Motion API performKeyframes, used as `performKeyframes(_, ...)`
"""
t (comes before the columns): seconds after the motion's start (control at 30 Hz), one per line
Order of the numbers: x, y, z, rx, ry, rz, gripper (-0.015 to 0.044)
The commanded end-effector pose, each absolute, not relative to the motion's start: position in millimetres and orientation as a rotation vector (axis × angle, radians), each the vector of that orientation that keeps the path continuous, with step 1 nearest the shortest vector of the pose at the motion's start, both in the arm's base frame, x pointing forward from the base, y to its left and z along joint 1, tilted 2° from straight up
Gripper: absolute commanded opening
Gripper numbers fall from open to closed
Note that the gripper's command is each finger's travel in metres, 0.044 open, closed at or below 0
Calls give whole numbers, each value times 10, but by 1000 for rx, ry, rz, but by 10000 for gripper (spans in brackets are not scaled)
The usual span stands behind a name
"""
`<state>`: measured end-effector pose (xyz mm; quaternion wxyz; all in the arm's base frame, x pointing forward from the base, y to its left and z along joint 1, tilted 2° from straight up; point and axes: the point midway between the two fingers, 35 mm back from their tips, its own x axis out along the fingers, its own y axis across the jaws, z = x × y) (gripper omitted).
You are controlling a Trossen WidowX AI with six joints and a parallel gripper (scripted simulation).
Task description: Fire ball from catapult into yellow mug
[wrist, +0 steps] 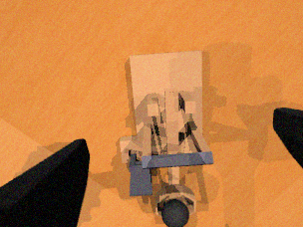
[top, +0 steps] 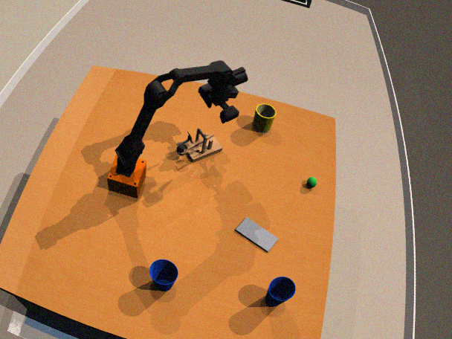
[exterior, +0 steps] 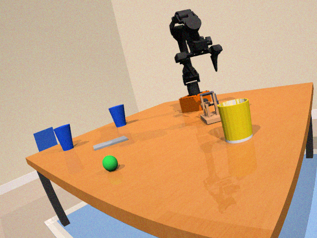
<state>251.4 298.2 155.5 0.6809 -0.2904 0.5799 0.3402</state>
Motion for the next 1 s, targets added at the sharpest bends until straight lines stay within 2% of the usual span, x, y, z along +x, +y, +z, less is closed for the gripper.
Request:
performKeyframes(0.0,2730,3252,1699,-618,1182,817,440)
performKeyframes(0.5,3603,4144,2504,-479,675,915,440)
performKeyframes(0.97,3636,4176,2548,-474,652,917,440)
